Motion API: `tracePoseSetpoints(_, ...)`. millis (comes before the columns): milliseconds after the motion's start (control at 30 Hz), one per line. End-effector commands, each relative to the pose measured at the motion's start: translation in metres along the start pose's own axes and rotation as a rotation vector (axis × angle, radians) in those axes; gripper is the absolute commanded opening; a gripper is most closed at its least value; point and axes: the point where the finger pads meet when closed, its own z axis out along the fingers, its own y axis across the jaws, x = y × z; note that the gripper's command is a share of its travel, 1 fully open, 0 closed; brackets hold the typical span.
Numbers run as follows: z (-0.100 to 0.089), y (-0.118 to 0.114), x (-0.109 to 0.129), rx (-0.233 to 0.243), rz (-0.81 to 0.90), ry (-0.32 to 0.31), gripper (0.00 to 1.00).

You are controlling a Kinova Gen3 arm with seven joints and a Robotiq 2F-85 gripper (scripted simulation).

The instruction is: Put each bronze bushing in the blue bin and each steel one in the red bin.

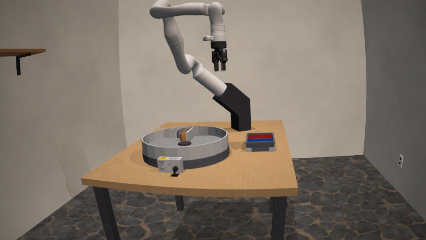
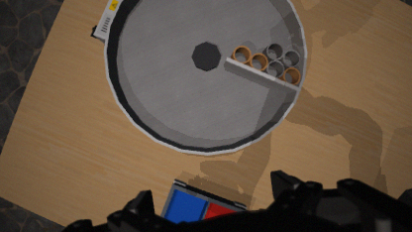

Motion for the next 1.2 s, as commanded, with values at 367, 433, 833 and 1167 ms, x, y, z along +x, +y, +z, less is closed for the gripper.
tracePoseSetpoints(367, -0.001, 0.0, 0.0, 0.002, 0.0, -0.001, 1.0)
tracePoseSetpoints(433, -0.001, 0.0, 0.0, 0.002, 0.0, -0.001, 1.0)
tracePoseSetpoints(833, 0.039, 0.023, 0.027, 0.002, -0.24, -0.003, 0.19)
tracePoseSetpoints(1167, 0.08, 0.047, 0.055, 0.002, -0.479, -0.005, 0.19)
